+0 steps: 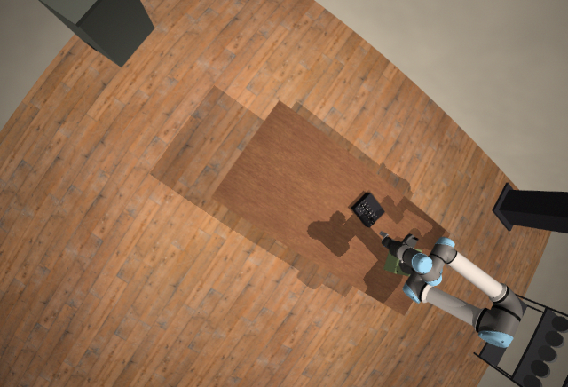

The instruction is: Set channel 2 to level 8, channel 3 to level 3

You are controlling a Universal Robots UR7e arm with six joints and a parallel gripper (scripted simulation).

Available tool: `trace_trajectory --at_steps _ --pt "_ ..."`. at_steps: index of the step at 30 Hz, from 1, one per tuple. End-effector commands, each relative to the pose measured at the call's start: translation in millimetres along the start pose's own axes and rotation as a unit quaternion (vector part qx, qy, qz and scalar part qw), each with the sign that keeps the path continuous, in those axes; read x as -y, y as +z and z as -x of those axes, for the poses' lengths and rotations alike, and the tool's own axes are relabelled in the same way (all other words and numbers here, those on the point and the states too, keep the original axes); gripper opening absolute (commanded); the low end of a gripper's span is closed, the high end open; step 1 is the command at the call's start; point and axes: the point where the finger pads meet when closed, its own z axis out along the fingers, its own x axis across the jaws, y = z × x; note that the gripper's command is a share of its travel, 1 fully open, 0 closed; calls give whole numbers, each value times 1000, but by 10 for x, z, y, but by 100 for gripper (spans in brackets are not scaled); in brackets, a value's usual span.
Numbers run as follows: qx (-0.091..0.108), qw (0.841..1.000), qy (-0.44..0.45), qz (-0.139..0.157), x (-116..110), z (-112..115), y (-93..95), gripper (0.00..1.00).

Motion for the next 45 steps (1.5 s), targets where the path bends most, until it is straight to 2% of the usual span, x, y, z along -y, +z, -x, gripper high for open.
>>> trace_trajectory --at_steps 1,9,16,25,41,43,45 --pt "-6 1000 -11 16 246 226 236 100" --pt "-12 999 -22 32 687 382 551 100" --pt "-13 999 -27 39 915 430 706 100" --pt "-13 999 -28 42 993 441 759 100" --pt "-12 999 -28 42 995 443 764 100" --pt "-9 999 -19 49 932 467 812 100" --pt "-1 998 4 68 760 525 934 100"
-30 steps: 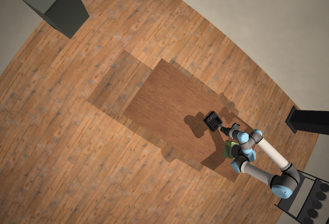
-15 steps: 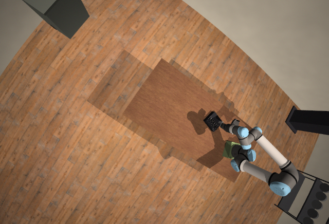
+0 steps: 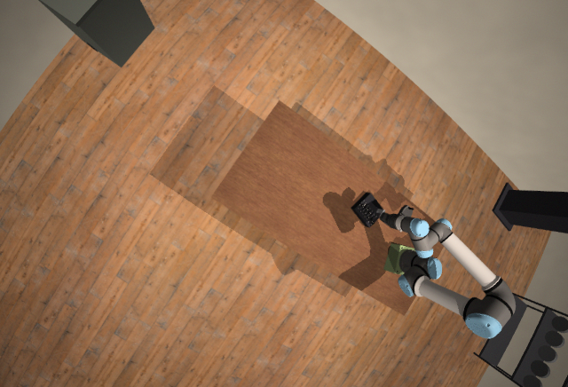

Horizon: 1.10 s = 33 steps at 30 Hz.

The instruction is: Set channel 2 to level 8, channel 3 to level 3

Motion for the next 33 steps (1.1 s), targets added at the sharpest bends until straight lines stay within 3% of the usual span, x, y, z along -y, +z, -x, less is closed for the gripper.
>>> trace_trajectory --at_steps 1,4,7,11,33 --pt "18 998 43 37 -306 130 259 100" --pt "32 992 91 81 -674 237 523 100" --pt "32 992 91 81 -674 237 523 100" --pt "38 986 121 110 -916 283 672 100" --pt "38 986 121 110 -919 283 674 100"
